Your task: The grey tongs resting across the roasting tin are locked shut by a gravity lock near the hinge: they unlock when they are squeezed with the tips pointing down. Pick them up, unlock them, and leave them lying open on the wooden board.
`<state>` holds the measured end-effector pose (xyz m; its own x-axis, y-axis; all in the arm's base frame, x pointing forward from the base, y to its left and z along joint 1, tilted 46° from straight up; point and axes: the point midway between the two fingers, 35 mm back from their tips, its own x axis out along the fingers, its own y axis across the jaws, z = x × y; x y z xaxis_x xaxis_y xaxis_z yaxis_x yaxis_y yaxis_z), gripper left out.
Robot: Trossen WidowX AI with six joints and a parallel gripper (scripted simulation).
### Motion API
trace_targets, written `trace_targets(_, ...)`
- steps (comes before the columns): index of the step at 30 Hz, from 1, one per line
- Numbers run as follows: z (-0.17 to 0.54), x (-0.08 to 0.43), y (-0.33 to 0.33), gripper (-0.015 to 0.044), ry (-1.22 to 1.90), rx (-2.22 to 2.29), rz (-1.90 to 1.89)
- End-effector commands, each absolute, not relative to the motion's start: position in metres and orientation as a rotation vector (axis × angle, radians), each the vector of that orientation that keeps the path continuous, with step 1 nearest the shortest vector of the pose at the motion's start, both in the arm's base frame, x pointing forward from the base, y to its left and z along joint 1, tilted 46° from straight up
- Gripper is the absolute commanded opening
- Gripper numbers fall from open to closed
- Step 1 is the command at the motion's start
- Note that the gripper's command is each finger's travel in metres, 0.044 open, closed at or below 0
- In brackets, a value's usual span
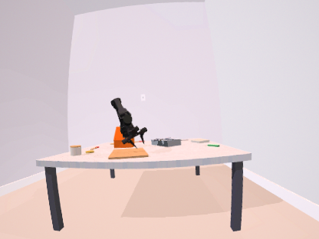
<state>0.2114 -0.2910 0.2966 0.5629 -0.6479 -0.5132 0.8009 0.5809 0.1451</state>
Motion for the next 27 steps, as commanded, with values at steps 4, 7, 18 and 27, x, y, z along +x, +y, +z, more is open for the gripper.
trace_targets(4, 0.277, 0.265, -0.264, 0.026, 0.466, 0.651, -0.833)
trace_targets(7, 0.256, 0.291, -0.247, 0.026, 0.515, 0.838, -0.858)
trace_targets(18, 0.178, 0.367, -0.155, 0.026, 0.707, 1.312, -1.131)
trace_targets(27, 0.128, 0.389, -0.079, 0.026, 0.724, 1.445, -1.461)
